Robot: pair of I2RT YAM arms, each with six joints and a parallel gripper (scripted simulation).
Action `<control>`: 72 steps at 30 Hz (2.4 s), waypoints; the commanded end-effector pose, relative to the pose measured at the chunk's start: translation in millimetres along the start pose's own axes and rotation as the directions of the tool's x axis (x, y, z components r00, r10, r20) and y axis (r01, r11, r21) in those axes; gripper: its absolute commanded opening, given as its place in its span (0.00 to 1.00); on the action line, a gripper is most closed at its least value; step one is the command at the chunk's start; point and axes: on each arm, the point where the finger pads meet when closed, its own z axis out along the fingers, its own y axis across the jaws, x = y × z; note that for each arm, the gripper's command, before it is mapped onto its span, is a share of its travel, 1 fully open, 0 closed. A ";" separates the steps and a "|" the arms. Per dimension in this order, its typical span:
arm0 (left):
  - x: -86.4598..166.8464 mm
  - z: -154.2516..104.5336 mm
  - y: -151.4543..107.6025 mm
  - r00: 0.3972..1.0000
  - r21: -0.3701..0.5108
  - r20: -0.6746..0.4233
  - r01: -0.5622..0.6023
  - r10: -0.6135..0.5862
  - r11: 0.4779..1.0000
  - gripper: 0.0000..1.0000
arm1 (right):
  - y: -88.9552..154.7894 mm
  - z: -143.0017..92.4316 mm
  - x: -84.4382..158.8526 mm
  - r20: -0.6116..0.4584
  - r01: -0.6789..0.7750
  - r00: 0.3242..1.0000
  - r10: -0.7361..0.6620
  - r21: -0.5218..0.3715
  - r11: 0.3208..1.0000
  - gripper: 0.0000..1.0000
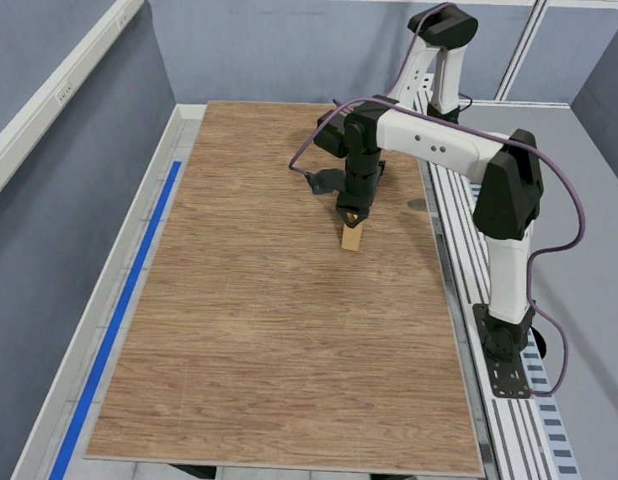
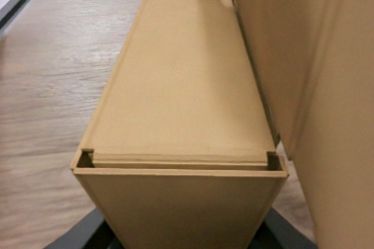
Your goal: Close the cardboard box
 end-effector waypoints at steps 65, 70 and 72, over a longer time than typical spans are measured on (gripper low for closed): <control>-6.6 3.5 -10.4 1.000 -0.007 -0.017 -0.009 0.009 1.000 0.54 | -2.9 -0.5 -4.6 0.010 0.010 1.000 -0.010 0.007 1.000 0.45; -6.8 3.6 -11.6 1.000 -0.007 -0.017 -0.009 0.009 1.000 0.54 | -2.9 -0.5 -4.6 0.010 0.010 1.000 -0.010 0.007 1.000 0.45; -6.5 4.3 -12.4 1.000 -0.008 -0.019 -0.010 0.010 1.000 0.54 | -2.9 -0.5 -4.6 0.010 0.010 1.000 -0.010 0.007 1.000 0.45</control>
